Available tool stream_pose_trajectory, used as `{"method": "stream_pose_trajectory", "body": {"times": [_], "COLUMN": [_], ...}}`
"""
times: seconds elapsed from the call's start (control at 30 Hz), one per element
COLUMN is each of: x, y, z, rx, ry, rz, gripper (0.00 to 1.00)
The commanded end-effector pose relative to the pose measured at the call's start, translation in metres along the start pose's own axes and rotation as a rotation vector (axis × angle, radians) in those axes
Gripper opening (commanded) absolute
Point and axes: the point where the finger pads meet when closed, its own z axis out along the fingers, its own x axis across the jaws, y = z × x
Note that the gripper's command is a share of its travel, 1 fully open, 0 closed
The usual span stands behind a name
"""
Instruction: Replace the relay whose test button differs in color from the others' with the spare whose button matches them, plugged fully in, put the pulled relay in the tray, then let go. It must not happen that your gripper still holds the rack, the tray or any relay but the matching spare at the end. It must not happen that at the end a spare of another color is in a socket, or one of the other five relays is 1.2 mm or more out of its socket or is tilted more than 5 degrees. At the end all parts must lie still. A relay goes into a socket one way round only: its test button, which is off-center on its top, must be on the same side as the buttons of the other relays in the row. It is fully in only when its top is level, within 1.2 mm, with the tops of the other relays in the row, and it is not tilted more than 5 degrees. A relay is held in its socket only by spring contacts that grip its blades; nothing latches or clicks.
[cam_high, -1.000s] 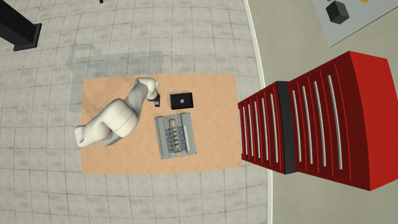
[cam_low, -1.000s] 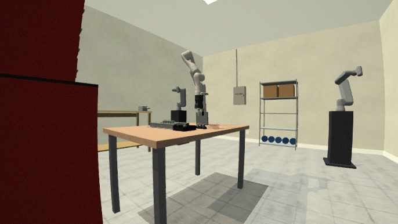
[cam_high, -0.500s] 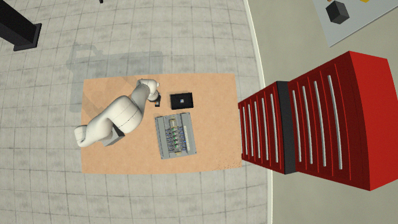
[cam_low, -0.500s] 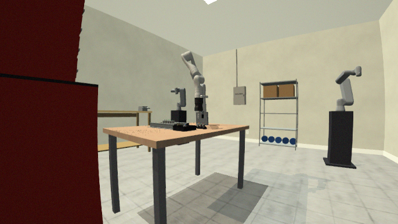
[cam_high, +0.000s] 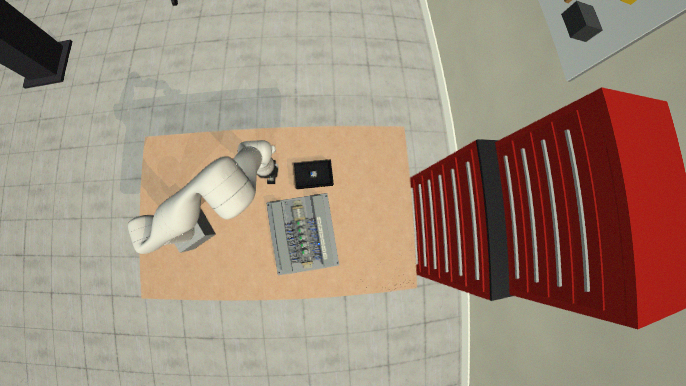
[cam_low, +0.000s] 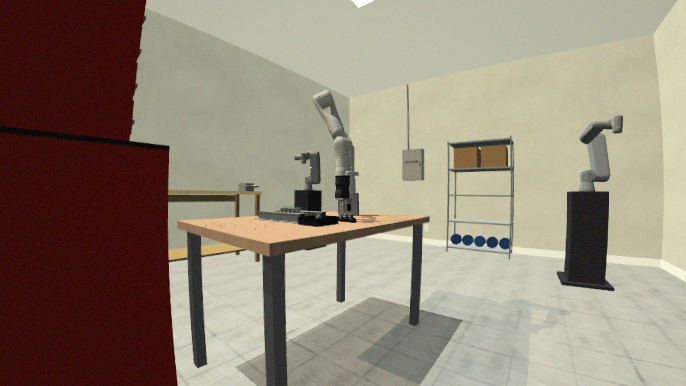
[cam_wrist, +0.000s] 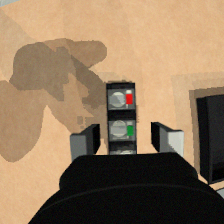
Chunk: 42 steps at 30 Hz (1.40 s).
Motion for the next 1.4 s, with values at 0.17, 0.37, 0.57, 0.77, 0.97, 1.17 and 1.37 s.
{"method": "stream_pose_trajectory", "body": {"times": [0.17, 0.37, 0.57, 0.77, 0.97, 1.17, 1.37], "x": [-0.002, -0.005, -0.003, -0.004, -0.005, -0.004, -0.004], "y": [-0.002, -0.003, -0.003, -0.003, -0.004, -0.004, -0.003], "z": [0.006, 0.013, 0.011, 0.010, 0.009, 0.009, 0.006], "rx": [0.002, 0.002, 0.002, 0.002, 0.002, 0.005, 0.003], "ry": [0.000, -0.002, 0.000, -0.002, -0.003, 0.000, -0.001], "rz": [0.001, 0.001, 0.000, 0.000, 0.001, 0.001, 0.001], "gripper": [1.00, 1.00, 1.00, 1.00, 1.00, 1.00, 1.00]}}
